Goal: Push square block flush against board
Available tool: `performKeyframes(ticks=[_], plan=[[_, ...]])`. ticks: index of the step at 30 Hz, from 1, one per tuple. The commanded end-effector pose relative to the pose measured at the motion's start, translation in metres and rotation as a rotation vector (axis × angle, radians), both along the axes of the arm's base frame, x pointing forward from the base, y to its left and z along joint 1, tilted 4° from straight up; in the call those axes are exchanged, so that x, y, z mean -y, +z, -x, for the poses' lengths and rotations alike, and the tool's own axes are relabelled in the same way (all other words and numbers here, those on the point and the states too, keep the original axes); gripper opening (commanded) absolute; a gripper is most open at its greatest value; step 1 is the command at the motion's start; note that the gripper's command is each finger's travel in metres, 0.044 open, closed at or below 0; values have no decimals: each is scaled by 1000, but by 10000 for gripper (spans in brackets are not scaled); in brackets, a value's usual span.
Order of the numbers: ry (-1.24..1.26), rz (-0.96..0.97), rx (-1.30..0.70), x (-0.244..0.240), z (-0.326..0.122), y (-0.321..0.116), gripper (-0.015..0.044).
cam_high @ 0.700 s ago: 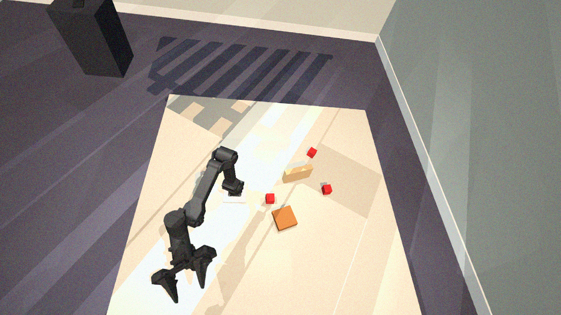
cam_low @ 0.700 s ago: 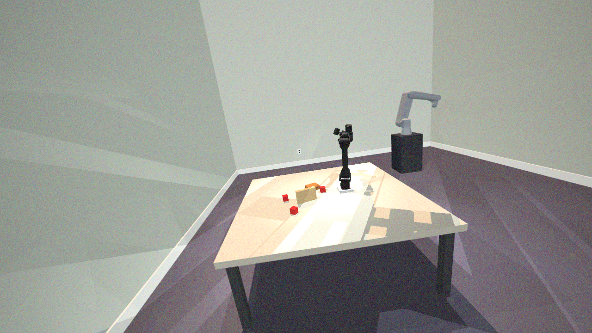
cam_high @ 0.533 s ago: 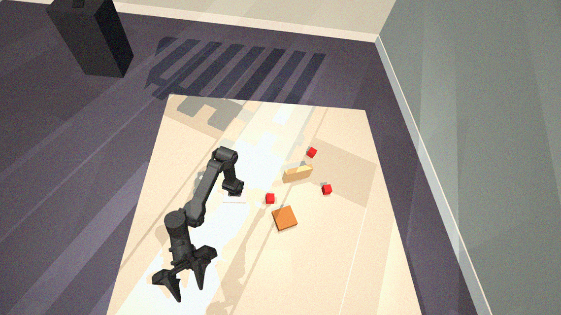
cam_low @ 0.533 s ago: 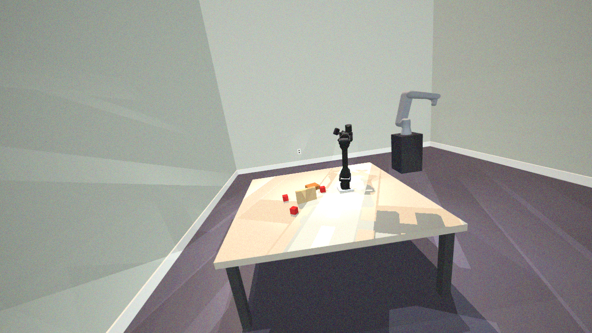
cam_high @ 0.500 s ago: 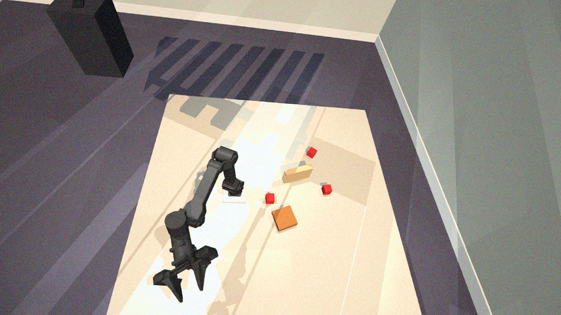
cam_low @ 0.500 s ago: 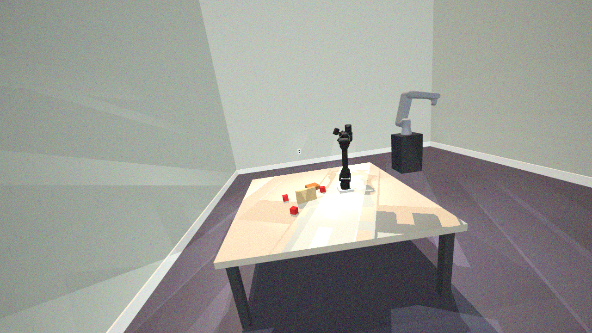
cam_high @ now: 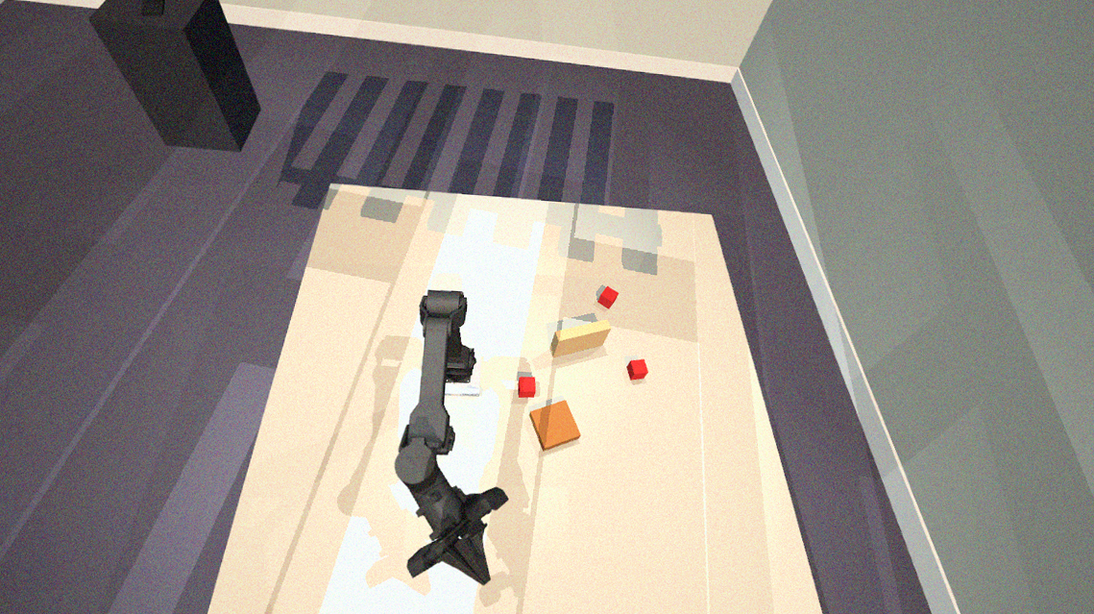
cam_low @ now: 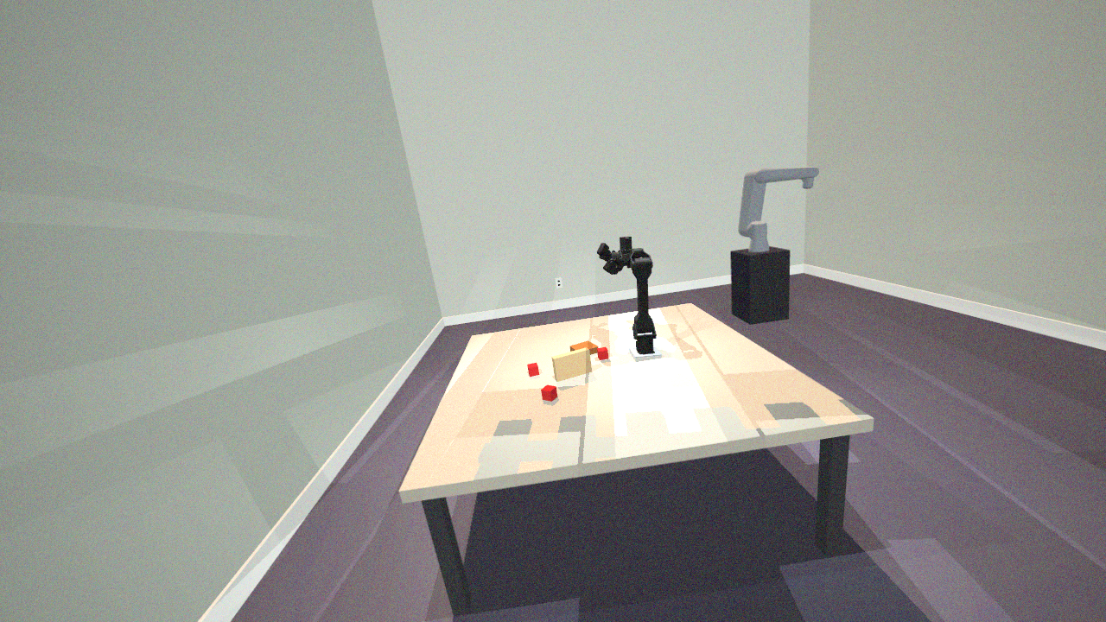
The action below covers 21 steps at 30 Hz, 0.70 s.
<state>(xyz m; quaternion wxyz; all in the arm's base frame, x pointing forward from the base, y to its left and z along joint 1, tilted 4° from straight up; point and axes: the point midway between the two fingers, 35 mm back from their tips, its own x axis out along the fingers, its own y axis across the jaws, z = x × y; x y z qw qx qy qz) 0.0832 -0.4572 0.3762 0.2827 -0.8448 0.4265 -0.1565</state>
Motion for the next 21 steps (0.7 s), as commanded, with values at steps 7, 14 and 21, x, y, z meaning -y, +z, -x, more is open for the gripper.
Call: performKeyframes(ticks=[7, 14, 21], plan=[[125, -249, 70, -14, -86, -36, 0], [262, -414, 71, -52, -160, -57, 0], [341, -584, 47, -90, -216, -82, 0]])
